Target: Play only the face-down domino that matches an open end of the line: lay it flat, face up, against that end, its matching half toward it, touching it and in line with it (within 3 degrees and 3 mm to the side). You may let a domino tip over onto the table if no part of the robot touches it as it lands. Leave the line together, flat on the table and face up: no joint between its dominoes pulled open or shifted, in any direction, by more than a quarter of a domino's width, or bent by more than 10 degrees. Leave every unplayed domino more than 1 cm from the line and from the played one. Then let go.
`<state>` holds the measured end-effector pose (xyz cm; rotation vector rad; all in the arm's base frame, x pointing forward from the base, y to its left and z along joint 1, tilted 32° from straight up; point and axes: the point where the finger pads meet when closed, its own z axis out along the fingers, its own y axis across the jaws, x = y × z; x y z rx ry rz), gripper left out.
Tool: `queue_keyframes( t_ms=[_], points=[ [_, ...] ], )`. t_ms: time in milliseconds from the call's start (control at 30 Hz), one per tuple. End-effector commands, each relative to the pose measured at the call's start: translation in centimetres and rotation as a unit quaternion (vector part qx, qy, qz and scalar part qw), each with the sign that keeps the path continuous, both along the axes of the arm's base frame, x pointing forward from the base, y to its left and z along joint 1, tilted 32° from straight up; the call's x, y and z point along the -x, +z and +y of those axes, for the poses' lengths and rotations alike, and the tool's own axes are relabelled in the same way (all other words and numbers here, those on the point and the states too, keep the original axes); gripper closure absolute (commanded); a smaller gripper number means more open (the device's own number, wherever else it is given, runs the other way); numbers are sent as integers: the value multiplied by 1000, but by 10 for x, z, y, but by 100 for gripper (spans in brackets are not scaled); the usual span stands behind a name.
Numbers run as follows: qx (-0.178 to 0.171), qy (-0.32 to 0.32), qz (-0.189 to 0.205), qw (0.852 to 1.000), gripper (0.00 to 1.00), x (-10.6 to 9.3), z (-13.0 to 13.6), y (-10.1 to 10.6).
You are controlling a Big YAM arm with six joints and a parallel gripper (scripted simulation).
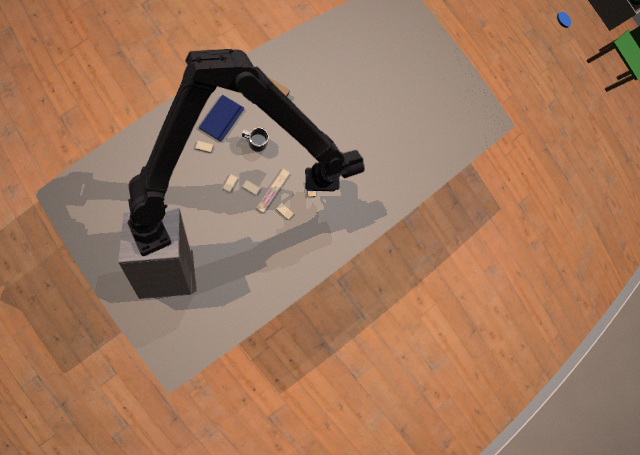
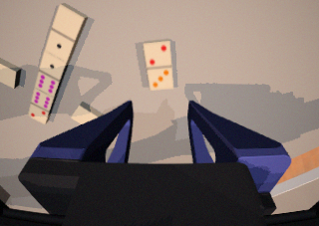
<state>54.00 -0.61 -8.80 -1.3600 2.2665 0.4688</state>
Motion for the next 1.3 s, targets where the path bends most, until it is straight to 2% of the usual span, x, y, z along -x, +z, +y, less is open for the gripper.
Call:
queue_keyframes(
  t_ms=[0,300,533,567,867,1100,1133,1267],
  points=[
    [1,-4,-3,1000,57,-3,-2,4],
    [26,93,-77,992,57,-21,1,20],
    [26,93,-77,992,57,-21,1,20],
    [20,71,-51,996,57,-6,-2,6],
    [29,80,-67,994,57,-19,3,18],
    [29,80,-67,994,57,-19,3,18],
    [24,76,-52,995,57,-6,1,6],
    [26,70,-54,996,57,-11,2,10]
  ],
)
